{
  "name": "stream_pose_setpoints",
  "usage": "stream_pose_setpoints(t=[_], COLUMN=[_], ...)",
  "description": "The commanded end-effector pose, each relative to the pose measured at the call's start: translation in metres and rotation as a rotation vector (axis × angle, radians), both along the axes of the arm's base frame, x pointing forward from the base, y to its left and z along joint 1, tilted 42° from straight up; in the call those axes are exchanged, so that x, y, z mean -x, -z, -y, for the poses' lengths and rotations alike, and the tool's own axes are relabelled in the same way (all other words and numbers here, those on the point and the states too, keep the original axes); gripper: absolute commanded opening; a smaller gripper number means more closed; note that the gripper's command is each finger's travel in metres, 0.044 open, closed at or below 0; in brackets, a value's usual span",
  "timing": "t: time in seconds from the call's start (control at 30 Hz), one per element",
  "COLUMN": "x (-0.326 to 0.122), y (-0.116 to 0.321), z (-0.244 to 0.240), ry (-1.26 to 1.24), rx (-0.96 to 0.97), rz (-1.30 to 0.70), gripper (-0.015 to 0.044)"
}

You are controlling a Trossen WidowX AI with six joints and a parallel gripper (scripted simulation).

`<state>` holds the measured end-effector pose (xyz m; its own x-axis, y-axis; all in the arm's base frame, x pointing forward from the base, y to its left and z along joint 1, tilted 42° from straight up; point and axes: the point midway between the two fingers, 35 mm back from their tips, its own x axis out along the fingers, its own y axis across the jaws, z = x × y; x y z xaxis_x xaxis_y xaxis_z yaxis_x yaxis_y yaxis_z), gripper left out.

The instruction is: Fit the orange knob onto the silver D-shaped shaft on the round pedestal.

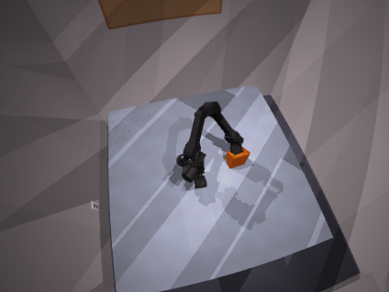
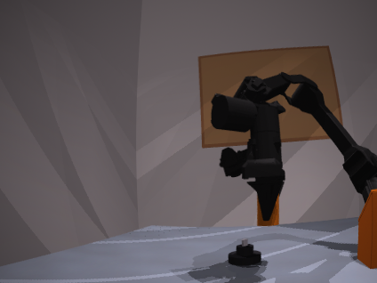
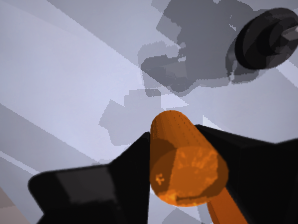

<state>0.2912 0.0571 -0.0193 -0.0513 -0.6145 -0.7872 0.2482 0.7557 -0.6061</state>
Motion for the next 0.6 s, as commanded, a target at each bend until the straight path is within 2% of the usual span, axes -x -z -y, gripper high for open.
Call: stream_pose_setpoints(t=[0.0,0.57], x=[-0.002,-0.006], y=[0.016,0.093], z=[0.013,0.075], ry=[-0.001,0.010], rx=[0.017,0.050], rz=[-0.002,-0.005], gripper=[0.0000,0.0000])
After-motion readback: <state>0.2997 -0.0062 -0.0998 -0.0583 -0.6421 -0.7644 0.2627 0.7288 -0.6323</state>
